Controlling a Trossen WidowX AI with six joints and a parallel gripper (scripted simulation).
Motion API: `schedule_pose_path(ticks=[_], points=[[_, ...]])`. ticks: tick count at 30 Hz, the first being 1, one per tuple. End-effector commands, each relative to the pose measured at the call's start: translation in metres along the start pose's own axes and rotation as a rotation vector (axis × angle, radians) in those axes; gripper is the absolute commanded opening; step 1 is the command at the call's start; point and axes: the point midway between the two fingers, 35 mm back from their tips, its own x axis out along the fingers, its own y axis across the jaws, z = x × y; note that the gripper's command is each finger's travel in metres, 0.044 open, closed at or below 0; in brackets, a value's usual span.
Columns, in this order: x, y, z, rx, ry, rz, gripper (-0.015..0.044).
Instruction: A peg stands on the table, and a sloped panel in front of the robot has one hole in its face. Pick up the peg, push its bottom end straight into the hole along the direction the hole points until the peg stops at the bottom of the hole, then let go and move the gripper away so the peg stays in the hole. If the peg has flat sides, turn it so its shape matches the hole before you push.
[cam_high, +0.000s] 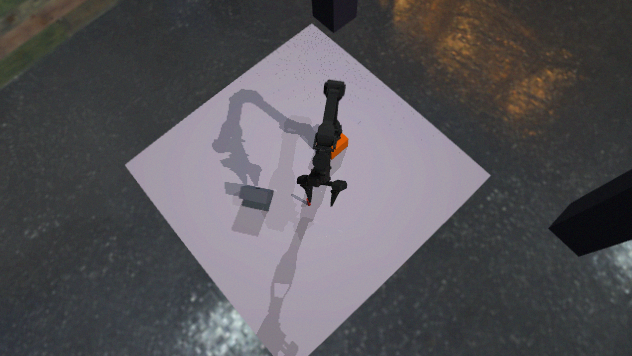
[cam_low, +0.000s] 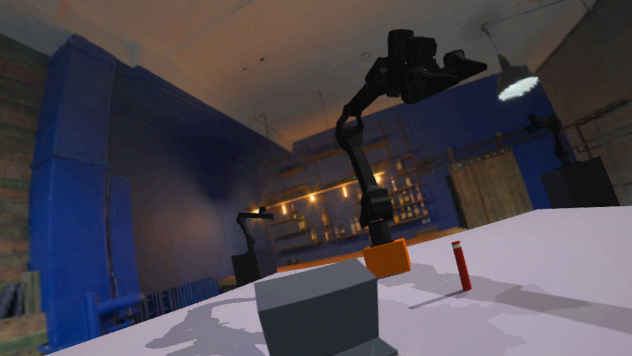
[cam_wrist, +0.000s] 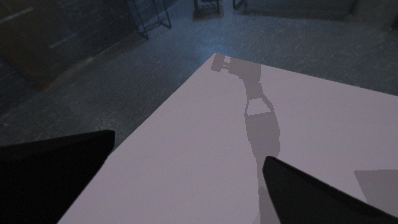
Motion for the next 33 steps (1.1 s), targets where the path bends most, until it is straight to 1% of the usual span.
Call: schedule_pose_path(ticks=[1,9,17,33], points=[[0.014,-0.014,-0.015,-0.016,0.071,-0.044,0.0440],[0.039,-0.044,-0.048,-0.046,0.237,-0.130,0.0440],[0.056,-0.073,-0.083,-0.073,0.410,-0.203,0.0440],[0.068,-0.129,-0.153,-0.111,0.772,-0.298,0.0440]])
